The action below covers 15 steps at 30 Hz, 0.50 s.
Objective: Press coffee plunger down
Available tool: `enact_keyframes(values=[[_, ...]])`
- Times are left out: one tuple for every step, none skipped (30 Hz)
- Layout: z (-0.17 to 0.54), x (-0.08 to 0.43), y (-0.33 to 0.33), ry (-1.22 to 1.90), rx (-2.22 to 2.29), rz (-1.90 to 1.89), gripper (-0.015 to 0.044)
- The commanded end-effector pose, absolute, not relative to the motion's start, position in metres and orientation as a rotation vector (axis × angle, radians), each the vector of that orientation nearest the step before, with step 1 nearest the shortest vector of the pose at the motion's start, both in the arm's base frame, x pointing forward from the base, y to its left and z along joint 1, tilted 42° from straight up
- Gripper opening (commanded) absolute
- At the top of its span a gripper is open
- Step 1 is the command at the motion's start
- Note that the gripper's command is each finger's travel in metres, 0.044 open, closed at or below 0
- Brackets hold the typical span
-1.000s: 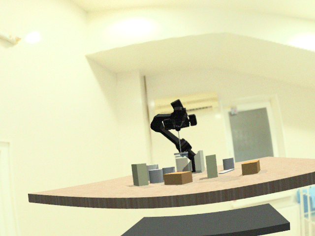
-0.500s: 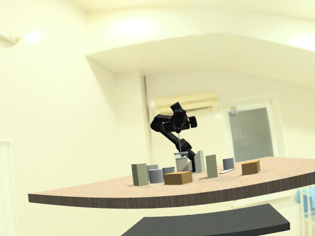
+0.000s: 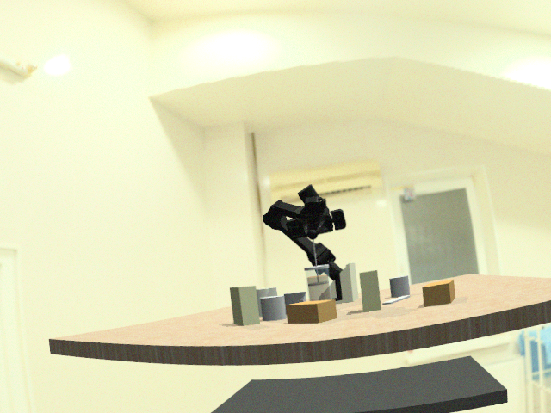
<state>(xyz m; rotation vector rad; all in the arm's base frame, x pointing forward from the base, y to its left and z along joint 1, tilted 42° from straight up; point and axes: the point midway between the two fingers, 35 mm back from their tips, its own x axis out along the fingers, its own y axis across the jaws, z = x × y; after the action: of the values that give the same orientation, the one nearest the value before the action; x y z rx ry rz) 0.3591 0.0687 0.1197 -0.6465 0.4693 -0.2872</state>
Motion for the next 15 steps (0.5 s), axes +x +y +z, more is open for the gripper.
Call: enact_keyframes(values=[[0.098, 0.354, 0.053, 0.521, -0.675, -0.297, 0.0126], [0.097, 0.355, 0.052, 0.521, -0.675, -0.297, 0.0126], [0.096, 0.355, 0.051, 0.520, -0.675, -0.297, 0.0126], [0.095, 0.355, 0.050, 0.520, -0.675, -0.298, 0.0126], [0.093, 0.355, 0.049, 0.520, -0.675, -0.298, 0.0126], [0.092, 0.355, 0.048, 0.520, -0.675, -0.298, 0.0126], [0.091, 0.355, 0.047, 0.520, -0.676, -0.298, 0.0126], [0.090, 0.355, 0.046, 0.519, -0.676, -0.298, 0.0126], [0.088, 0.355, 0.044, 0.519, -0.676, -0.298, 0.0126], [0.087, 0.355, 0.043, 0.519, -0.676, -0.298, 0.0126], [0.086, 0.355, 0.042, 0.519, -0.676, -0.298, 0.0126], [0.085, 0.356, 0.041, 0.518, -0.677, -0.298, 0.0126], [0.084, 0.356, 0.040, 0.518, -0.677, -0.298, 0.0126], [0.083, 0.356, 0.039, 0.518, -0.677, -0.298, 0.0126], [0.081, 0.356, 0.037, 0.517, -0.677, -0.298, 0.0126]])
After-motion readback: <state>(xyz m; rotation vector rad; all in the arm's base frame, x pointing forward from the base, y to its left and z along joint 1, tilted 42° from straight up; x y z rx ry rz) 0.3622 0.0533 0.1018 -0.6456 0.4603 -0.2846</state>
